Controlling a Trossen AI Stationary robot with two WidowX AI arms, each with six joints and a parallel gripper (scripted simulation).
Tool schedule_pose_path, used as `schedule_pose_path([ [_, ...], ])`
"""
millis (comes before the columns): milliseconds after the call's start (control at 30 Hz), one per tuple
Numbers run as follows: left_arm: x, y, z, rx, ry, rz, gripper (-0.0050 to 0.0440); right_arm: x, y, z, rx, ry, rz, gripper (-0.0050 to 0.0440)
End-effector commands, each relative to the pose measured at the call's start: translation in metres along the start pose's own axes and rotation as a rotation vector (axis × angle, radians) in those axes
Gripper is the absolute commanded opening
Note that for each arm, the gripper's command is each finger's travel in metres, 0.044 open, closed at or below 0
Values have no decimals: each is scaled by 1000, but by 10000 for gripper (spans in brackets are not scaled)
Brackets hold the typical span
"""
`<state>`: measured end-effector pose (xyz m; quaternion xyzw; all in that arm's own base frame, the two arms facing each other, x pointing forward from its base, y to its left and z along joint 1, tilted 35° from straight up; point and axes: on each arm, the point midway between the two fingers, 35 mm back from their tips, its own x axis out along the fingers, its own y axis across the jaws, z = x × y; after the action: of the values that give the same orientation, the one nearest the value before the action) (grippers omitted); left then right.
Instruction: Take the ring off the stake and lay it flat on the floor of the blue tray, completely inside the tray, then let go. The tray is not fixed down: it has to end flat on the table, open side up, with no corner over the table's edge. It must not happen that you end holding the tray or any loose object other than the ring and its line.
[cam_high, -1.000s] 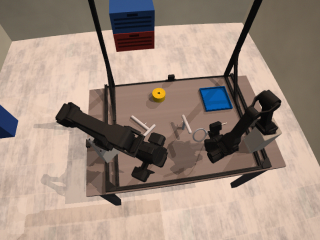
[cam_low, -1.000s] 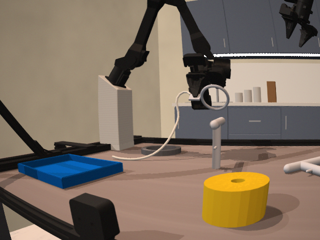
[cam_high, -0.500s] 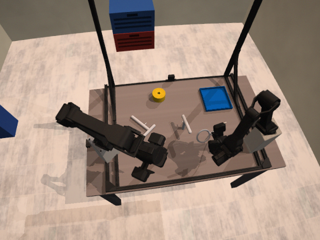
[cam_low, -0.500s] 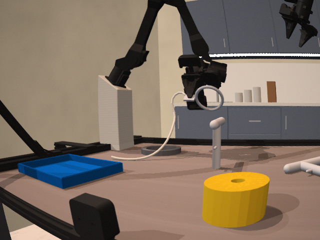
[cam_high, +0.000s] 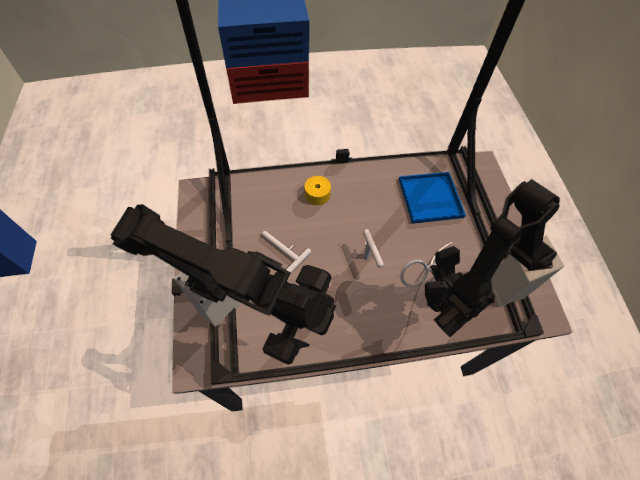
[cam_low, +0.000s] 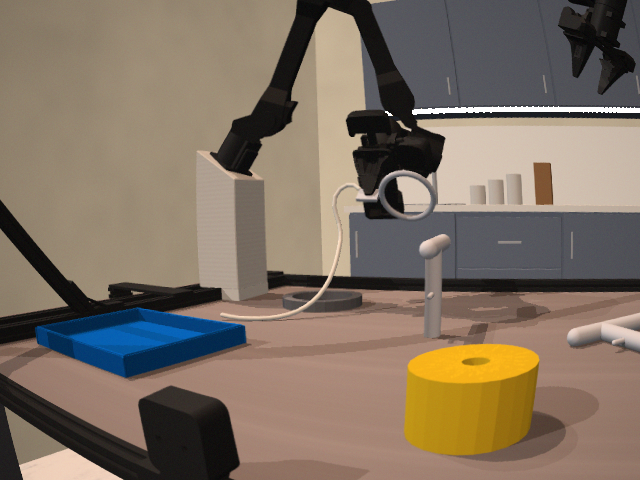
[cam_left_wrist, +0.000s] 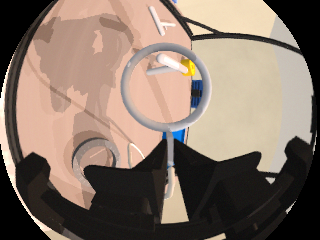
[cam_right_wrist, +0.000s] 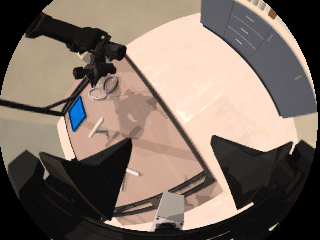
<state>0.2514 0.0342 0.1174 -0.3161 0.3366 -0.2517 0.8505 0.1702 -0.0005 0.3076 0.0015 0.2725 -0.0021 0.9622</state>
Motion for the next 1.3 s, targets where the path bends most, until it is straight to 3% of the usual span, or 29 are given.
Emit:
schedule_pose_path([
  [0, -3, 1, -7, -2, -2, -9, 0, 0, 0, 0, -4, 2, 3, 400],
  [500, -10, 2, -19, -1, -11, -10, 0, 0, 0, 0, -4, 2, 3, 400],
  [1267, 31, -5, -59, 240, 377, 124, 0, 0, 0, 0, -4, 2, 3, 400],
])
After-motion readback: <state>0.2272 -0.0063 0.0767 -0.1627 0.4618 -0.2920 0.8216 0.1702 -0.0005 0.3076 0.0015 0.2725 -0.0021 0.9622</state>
